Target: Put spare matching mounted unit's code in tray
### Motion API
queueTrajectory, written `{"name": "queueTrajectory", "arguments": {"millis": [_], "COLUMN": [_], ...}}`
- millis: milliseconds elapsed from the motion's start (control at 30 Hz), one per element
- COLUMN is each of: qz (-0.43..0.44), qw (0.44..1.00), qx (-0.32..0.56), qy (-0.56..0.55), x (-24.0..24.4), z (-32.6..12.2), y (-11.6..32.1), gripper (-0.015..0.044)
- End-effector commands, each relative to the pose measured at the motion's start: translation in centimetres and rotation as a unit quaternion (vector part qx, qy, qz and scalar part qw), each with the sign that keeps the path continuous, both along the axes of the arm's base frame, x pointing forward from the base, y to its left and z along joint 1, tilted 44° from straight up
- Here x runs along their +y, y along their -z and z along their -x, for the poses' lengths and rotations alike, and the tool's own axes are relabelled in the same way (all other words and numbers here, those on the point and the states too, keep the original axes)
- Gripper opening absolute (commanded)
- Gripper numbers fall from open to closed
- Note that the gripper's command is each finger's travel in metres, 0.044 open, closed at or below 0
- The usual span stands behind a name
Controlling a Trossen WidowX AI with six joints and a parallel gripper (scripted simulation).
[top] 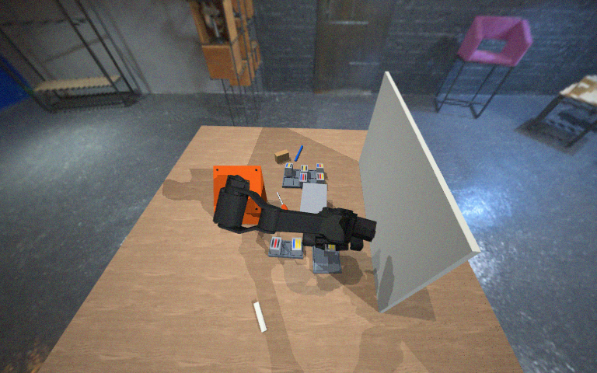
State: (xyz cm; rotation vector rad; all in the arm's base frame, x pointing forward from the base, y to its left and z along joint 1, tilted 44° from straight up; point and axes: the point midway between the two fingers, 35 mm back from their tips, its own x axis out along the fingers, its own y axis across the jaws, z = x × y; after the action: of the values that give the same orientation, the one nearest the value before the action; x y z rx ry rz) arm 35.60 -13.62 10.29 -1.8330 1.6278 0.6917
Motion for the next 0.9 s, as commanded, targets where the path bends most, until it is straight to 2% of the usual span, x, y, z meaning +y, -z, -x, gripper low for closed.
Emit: {"name": "queueTrajectory", "arguments": {"millis": [0, 867], "qz": [-0.002, 0.002], "qw": [1.0, 1.0], "qx": [0.003, 0.003], "qy": [-0.004, -0.004], "x": [-0.2, -2.2], "z": [0.0, 0.3], "y": [0.4, 2.1], "gripper": [0.0, 0.0]}}
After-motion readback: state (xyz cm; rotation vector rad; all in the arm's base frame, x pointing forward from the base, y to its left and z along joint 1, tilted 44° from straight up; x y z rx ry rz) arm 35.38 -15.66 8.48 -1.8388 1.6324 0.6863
